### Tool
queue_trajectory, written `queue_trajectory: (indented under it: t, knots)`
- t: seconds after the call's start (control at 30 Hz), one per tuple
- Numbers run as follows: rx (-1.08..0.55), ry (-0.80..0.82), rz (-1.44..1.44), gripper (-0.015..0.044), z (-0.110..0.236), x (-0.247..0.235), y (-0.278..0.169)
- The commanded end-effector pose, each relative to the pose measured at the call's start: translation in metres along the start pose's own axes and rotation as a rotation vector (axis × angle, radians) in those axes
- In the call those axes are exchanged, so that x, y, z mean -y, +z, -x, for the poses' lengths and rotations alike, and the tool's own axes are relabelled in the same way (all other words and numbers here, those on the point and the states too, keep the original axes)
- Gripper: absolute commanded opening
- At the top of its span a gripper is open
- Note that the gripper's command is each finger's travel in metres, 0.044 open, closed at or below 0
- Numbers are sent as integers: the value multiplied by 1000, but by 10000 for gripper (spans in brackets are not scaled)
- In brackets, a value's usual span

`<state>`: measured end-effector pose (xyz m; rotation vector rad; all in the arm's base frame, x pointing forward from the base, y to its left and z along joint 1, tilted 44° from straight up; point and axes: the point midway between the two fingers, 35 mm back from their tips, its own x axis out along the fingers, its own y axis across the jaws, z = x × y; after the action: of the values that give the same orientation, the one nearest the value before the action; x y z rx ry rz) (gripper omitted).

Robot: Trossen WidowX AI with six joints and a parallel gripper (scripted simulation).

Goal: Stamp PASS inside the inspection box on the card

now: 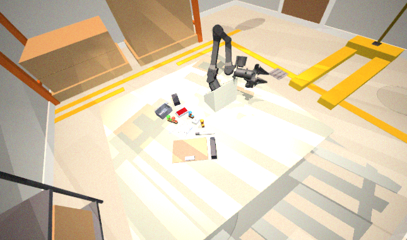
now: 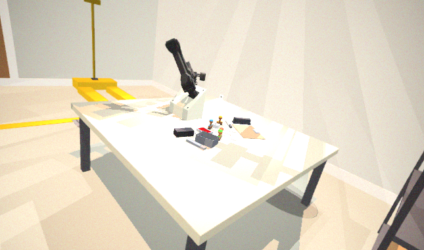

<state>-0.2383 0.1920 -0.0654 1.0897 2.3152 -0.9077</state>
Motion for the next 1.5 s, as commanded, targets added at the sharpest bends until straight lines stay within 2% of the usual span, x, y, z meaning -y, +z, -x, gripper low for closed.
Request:
queue_trajectory:
  t: [0.0,0.2,0.47,0.8,1.07,1.2,1.33,1.47]
  knots:
    - [-1,8,-13,374,-1,-2,-1]
    - [-71,247,-422,226,-15,-76,-32]
    - [-289,585,-1050,226,5,-197,-64]
    - [-656,902,-1673,226,82,-323,-61]
    - [-819,1041,-1872,226,136,-368,-44]
    - [-964,1110,-2024,226,165,-389,-35]
    - [-1130,1174,-2170,226,197,-407,-24]
    - [-1410,1263,-2363,226,252,-429,-3]
